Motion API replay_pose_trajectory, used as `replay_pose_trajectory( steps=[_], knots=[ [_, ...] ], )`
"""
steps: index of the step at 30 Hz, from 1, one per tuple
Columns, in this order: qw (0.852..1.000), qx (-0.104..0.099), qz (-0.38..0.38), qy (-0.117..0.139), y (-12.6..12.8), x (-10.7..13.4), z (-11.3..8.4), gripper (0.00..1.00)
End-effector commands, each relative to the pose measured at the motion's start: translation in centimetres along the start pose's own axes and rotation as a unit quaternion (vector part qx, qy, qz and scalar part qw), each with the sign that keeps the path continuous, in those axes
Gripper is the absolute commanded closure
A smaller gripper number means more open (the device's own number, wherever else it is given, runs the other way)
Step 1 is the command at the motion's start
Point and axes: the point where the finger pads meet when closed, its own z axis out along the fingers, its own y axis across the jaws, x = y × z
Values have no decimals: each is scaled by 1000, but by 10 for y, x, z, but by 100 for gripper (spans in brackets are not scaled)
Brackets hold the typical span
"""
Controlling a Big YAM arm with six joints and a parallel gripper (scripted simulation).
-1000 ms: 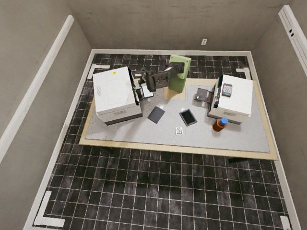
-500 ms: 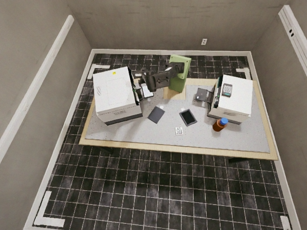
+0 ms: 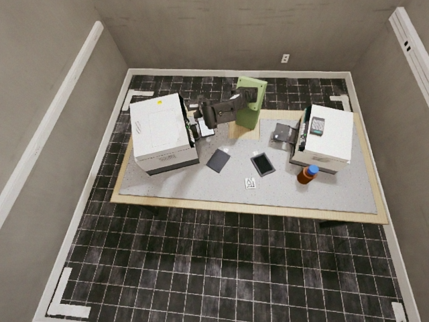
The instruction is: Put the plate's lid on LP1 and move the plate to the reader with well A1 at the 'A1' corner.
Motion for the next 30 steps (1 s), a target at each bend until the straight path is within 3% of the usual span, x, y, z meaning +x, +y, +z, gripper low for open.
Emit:
replay_pose_trajectory(
  steps=[1, 15, 30],
  knots=[
    [1000, 4, 1, 1, -3, 0, 6, 0],
    [1000, -3, -3, 2, 8, 1, 18, 0],
    [1000, -2, 7, -6, -2, -4, 6, 0]
  ],
)
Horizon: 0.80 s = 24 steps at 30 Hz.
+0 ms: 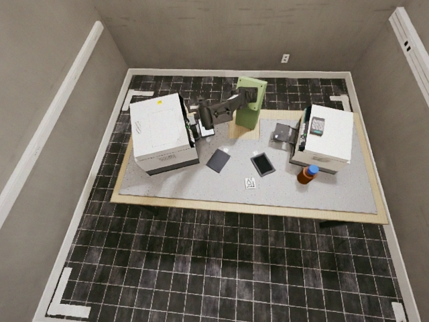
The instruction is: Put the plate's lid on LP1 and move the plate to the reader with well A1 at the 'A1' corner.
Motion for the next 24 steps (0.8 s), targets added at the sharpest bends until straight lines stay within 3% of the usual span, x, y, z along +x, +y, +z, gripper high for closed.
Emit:
replay_pose_trajectory(
  steps=[1, 11, 24],
  knots=[
    [1000, -4, 9, -7, -2, -4, -7, 0],
    [1000, 6, 5, 1, -6, 1, 6, 0],
    [1000, -6, -3, -1, 10, 0, 14, 0]
  ],
)
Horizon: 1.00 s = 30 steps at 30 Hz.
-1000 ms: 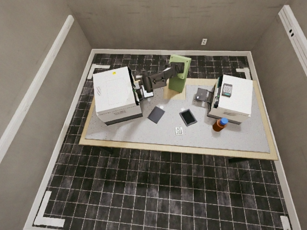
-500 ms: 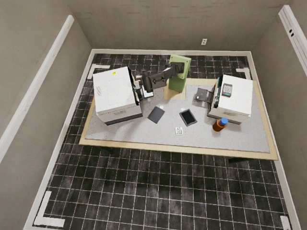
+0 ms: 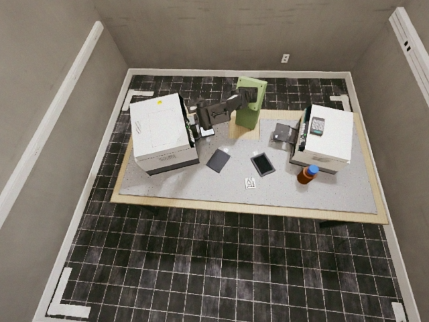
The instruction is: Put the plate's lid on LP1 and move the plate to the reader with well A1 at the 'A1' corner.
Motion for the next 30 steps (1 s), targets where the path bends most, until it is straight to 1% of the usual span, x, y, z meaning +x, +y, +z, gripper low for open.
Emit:
replay_pose_trajectory(
  steps=[1, 5, 7, 12, 14, 17, 21, 25, 27, 29, 30],
  knots=[
    [1000, -2, -4, 4, 6, 2, 7, 0],
    [1000, 10, 6, 5, -7, 2, 10, 0],
    [1000, 11, 7, 3, -11, 2, 10, 0],
    [1000, 6, 5, 2, -9, 2, 9, 0],
    [1000, 8, 4, 1, -10, 2, 13, 0],
    [1000, 13, 8, 8, -14, 4, 14, 0],
    [1000, 11, 8, 2, -14, 2, 16, 0],
    [1000, 11, 8, 3, -14, 2, 20, 0],
    [1000, 9, 5, 4, -9, 3, 23, 0],
    [1000, 9, 5, 4, -9, 3, 23, 0],
    [1000, 6, 3, 5, -6, 2, 21, 0]
  ],
)
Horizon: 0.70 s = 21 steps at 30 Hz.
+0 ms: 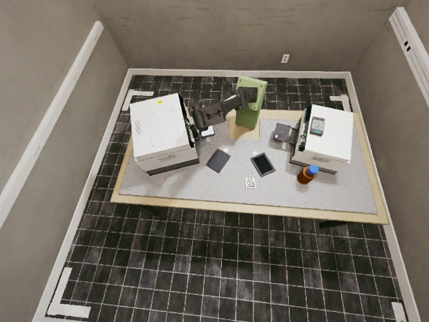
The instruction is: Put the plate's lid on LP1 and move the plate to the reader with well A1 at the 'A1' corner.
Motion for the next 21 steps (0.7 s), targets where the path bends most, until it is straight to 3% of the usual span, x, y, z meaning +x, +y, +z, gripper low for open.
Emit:
replay_pose_trajectory(
  steps=[1, 8, 21],
  knots=[
    [1000, -3, -1, 1, 2, 1, 2, 0],
    [1000, -17, -12, -4, 16, -2, -6, 0],
    [1000, -2, 15, -2, -5, -5, -1, 0]
  ],
)
